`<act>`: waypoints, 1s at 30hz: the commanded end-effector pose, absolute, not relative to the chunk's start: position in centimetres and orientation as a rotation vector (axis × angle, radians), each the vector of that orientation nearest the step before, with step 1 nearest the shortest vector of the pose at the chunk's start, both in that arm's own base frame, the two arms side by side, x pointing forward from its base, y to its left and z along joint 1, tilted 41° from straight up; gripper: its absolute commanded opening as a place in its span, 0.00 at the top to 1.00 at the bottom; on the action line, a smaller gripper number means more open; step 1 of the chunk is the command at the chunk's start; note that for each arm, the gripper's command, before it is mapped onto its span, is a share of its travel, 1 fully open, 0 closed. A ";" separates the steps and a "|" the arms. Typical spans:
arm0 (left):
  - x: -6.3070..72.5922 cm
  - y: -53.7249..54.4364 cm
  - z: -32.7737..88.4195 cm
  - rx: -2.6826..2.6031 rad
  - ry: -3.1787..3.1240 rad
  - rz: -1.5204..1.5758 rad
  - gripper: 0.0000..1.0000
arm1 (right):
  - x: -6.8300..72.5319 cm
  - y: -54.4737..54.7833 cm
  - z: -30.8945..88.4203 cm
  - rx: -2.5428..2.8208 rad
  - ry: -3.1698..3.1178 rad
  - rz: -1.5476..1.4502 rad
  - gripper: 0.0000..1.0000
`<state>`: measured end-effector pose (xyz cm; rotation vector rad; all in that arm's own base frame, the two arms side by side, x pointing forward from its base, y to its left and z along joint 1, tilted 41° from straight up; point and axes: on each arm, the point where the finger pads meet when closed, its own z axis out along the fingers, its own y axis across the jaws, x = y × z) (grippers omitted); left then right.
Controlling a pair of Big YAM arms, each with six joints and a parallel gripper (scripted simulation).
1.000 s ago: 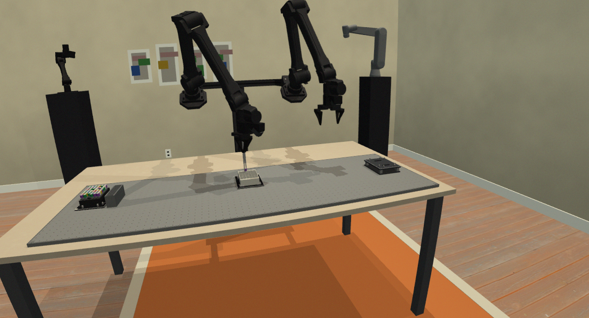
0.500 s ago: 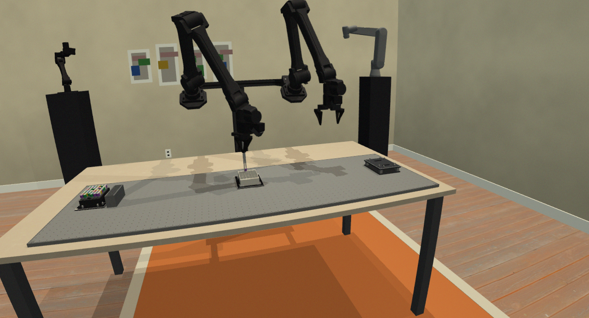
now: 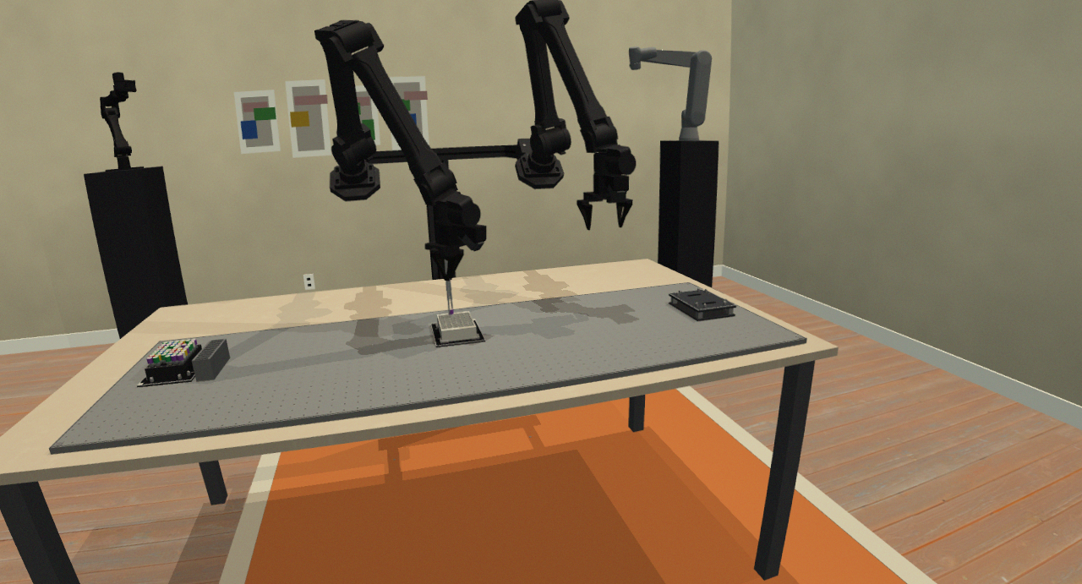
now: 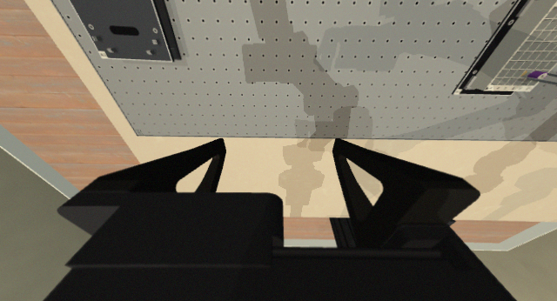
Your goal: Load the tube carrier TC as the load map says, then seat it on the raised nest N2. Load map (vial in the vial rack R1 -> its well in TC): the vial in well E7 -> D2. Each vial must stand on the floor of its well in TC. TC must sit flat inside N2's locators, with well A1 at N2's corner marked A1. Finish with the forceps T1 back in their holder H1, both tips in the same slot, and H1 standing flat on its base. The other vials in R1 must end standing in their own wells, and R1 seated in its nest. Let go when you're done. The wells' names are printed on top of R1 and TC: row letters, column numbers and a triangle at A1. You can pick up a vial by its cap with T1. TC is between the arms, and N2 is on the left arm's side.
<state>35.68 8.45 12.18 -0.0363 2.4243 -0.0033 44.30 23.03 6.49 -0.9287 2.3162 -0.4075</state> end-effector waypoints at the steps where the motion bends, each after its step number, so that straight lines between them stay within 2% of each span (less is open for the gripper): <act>1: 36.1 8.7 12.9 -0.019 2.408 0.007 0.00 | 44.1 23.6 6.1 -0.940 2.326 -0.406 0.91; 30: 36.1 8.7 12.9 -0.019 2.408 0.007 0.00 | 44.2 23.6 6.2 -0.938 2.323 -0.405 0.89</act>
